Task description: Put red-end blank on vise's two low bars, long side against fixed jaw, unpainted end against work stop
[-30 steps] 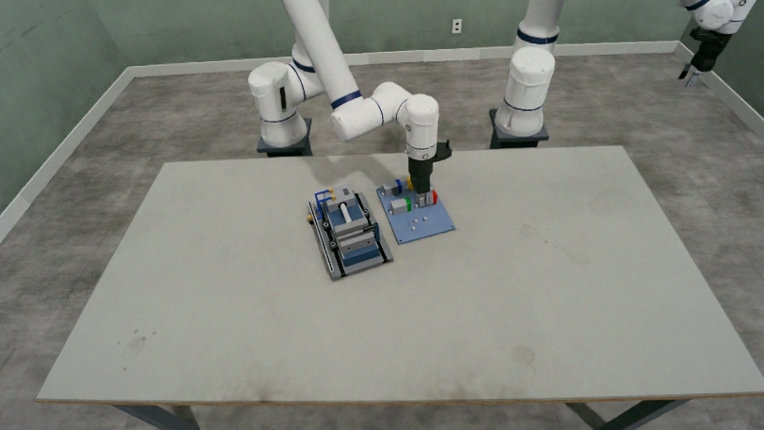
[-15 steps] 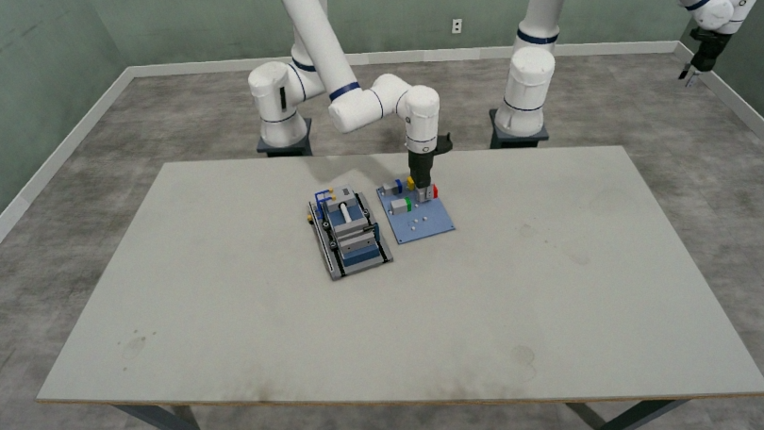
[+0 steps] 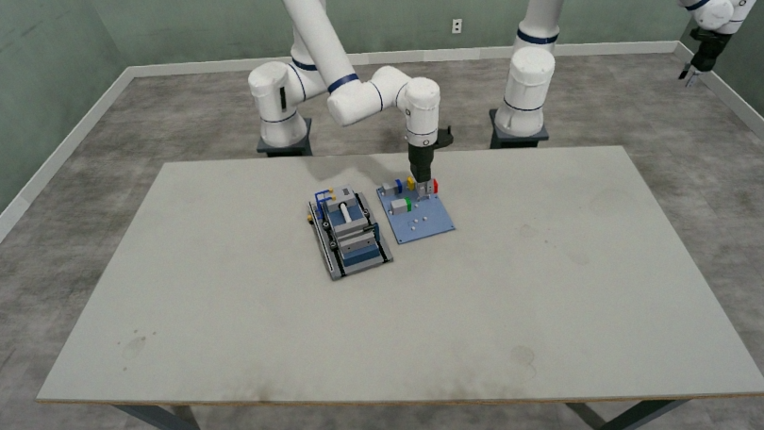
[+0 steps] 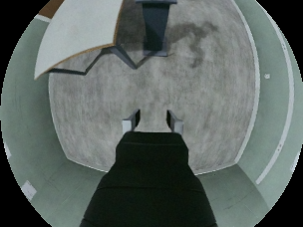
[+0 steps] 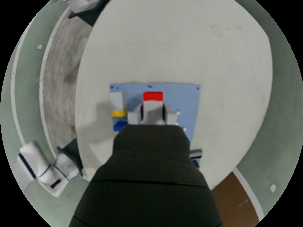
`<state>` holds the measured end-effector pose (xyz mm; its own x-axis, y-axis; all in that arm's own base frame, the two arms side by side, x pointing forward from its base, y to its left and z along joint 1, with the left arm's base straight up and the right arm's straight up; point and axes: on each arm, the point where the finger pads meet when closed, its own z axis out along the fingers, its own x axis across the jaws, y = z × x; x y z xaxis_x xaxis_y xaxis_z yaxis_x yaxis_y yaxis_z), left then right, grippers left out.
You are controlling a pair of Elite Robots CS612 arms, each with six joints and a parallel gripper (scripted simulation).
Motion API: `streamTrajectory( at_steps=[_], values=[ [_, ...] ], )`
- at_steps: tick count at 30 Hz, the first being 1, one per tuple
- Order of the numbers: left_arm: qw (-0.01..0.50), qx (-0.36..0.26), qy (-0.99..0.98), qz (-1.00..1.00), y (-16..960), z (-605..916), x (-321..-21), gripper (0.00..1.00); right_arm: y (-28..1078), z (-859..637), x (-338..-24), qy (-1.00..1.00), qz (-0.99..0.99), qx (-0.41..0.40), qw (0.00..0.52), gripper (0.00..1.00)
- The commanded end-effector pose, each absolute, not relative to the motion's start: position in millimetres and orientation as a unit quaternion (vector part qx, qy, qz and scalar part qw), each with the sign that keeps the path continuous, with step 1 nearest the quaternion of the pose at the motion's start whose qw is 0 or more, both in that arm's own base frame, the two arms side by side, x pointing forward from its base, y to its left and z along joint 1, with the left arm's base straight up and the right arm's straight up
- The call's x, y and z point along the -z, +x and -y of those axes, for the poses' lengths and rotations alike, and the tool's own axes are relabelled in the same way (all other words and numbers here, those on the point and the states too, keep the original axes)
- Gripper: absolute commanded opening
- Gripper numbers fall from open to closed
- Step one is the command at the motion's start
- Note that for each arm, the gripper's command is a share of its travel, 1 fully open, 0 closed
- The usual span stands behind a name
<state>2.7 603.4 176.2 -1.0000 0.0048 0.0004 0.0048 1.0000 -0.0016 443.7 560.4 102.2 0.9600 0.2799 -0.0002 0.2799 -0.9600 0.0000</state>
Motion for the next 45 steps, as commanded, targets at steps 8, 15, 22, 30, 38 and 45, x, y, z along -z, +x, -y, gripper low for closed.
streamTrajectory(
  at_steps=[8, 15, 22, 30, 38, 45],
  values=[
    [0.000, 0.000, -0.002, 1.000, 3, -604, -177, 1.00, 444, -561, -123, 0.990, -0.141, -0.001, -0.001, 0.00],
    [0.000, 0.000, -0.002, 1.000, 3, -604, -177, 1.00, 444, -561, -132, 0.990, -0.141, -0.001, -0.001, 0.00],
    [0.000, 0.000, -0.002, 1.000, 3, -604, -177, 1.00, 444, -561, -144, 0.990, -0.141, -0.001, -0.001, 0.00],
    [0.000, 0.000, -0.002, 1.000, 3, -604, -177, 1.00, 444, -561, -157, 0.990, -0.141, -0.001, -0.001, 0.00],
    [0.000, 0.000, -0.002, 1.000, 3, -604, -177, 1.00, 444, -561, -164, 0.990, -0.141, -0.001, -0.001, 0.00],
    [0.000, 0.000, -0.002, 1.000, 3, -604, -177, 1.00, 444, -561, -171, 0.990, -0.141, -0.001, -0.001, 0.00]
  ],
)
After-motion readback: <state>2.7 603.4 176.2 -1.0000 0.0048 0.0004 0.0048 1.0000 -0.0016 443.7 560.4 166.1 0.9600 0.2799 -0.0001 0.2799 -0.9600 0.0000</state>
